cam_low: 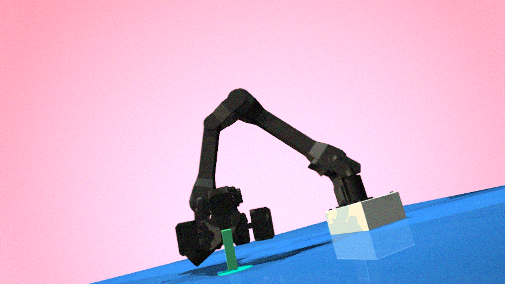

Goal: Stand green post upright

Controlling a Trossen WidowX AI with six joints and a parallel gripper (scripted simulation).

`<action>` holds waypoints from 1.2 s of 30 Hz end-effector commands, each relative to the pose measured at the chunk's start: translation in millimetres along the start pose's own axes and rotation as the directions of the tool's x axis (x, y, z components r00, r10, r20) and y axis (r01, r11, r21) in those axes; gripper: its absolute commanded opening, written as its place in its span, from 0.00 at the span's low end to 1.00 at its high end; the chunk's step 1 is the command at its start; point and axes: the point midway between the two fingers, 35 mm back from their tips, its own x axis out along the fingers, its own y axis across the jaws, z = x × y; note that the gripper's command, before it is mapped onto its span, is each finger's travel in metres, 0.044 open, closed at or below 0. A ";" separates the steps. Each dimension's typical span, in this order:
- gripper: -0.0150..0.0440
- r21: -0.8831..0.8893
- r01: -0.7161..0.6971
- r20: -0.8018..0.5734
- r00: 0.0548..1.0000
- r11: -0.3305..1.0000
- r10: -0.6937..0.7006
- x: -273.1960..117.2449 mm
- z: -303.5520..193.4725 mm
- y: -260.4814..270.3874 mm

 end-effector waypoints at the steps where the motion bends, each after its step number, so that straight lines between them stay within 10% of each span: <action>1: 0.47 0.004 -0.002 -0.003 1.000 1.000 0.002 0.2 -0.8 0.5; 12: 0.93 0.004 -0.002 -0.003 1.000 1.000 0.002 0.2 -0.8 0.5; 29: 0.93 0.048 0.008 0.027 1.000 0.999 -0.010 -11.8 86.6 -2.0; 36: 0.93 0.187 -0.233 -0.332 0.899 0.954 0.285 16.2 83.5 15.5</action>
